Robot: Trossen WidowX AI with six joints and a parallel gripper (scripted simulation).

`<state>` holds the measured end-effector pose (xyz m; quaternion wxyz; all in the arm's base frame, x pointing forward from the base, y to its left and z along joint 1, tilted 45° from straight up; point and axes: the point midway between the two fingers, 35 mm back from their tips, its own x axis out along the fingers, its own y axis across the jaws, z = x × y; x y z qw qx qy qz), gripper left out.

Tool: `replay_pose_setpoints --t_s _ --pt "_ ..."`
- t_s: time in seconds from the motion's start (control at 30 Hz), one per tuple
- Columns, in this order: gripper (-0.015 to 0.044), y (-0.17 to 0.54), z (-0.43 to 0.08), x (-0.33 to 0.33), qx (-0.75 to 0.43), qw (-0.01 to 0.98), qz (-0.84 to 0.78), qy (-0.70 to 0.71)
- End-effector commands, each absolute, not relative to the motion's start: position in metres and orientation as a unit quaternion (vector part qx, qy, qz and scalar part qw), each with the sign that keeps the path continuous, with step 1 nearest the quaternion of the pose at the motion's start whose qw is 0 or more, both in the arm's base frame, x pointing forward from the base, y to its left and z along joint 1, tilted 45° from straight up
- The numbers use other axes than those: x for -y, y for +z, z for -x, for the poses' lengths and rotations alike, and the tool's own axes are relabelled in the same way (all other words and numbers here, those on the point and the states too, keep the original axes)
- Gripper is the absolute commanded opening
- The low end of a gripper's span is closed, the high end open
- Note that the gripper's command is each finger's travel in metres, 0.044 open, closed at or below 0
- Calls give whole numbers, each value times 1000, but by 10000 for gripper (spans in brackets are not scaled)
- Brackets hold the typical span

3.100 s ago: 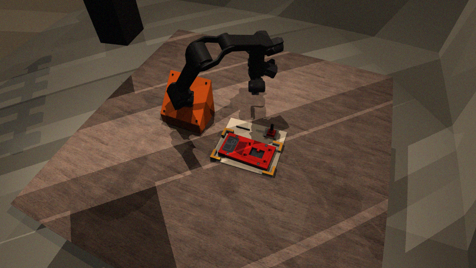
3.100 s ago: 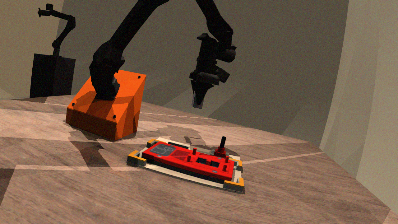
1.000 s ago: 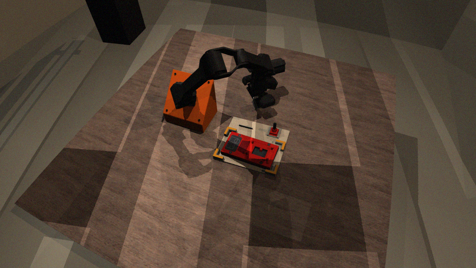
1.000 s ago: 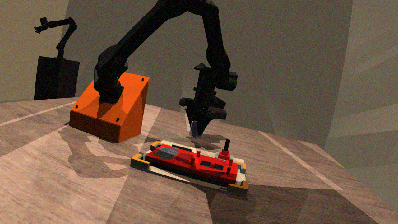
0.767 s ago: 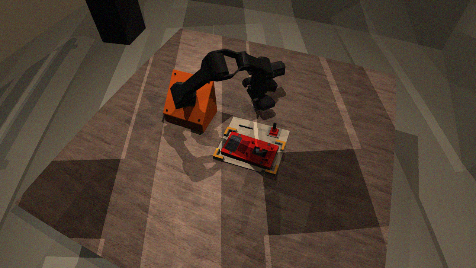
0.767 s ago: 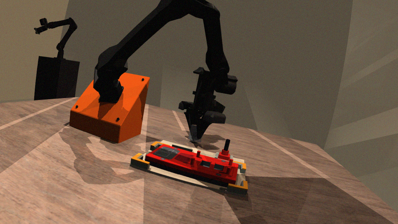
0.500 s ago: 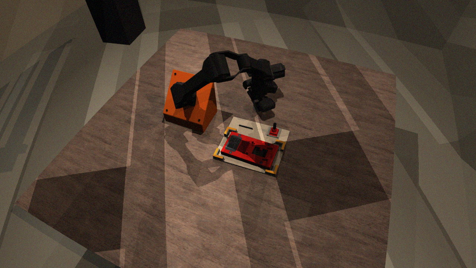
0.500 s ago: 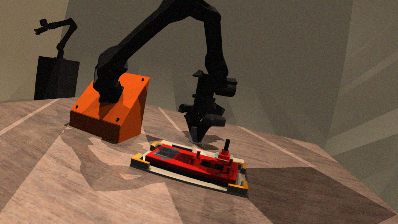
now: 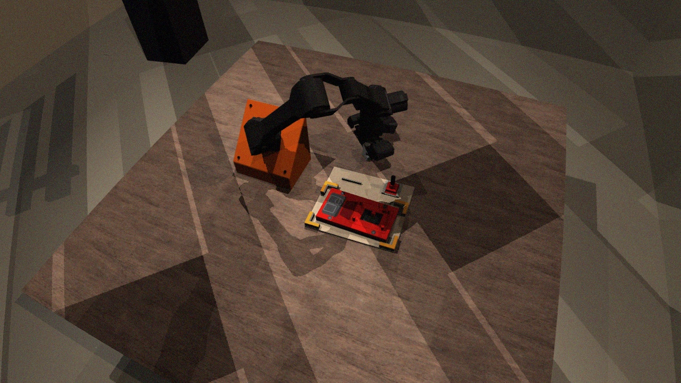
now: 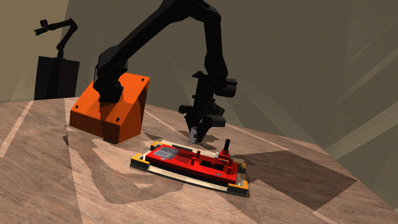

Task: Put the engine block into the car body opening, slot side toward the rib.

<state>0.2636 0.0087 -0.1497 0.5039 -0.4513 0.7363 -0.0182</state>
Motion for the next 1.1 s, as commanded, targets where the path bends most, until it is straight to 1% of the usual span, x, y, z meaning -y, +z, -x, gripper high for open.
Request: replay_pose_setpoints --t_s 0.0,0.27,0.5,0.83,1.07 --pt "236 -150 -264 -9 -737 504 450 -18" --pt "440 -150 -264 -9 -737 504 450 -18" --pt "440 -147 -264 -11 -740 501 450 -19" --pt "440 -118 -269 -39 -743 497 448 -19" --pt "440 -120 -268 -38 -743 494 452 -18"
